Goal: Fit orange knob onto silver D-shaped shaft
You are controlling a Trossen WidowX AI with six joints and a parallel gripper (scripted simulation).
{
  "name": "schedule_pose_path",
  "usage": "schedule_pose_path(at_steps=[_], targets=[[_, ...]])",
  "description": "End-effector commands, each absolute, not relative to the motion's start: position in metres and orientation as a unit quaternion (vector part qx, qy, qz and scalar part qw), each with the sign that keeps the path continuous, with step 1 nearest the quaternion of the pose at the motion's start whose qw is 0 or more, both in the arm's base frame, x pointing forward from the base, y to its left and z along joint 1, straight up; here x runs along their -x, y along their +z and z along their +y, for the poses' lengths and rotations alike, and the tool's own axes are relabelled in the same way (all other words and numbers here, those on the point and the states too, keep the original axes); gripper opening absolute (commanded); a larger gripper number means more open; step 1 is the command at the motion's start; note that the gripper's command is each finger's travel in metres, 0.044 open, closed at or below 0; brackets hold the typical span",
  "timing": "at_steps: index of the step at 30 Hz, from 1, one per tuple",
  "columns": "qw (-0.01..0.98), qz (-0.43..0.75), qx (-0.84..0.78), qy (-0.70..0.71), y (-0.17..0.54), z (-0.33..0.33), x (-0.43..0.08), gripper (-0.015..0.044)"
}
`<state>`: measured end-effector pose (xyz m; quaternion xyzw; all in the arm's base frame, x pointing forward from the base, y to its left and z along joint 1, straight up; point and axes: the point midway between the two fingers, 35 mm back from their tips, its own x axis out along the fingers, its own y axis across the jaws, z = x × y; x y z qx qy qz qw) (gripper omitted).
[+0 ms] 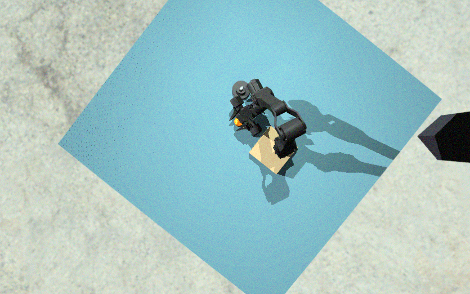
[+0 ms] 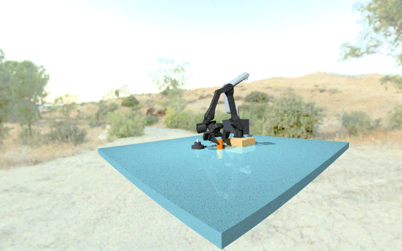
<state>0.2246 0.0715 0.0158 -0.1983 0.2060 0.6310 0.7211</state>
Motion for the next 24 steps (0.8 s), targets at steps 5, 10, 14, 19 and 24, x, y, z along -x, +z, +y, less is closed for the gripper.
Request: schedule_pose_path(at_steps=[5,10,14,19,24], targets=[[0.722,0.205,0.198,0.631,0.016,0.072,-0.225,0.0260],[0.722,0.205,0.198,0.631,0.016,0.072,-0.225,0.0339],[0.722,0.205,0.198,0.631,0.016,0.072,-0.225,0.0440],[0.722,0.205,0.198,0.631,0.016,0.072,-0.225,0.0440],[0.722,0.205,0.198,0.631,0.034,0.071,-0.227,0.0440]])
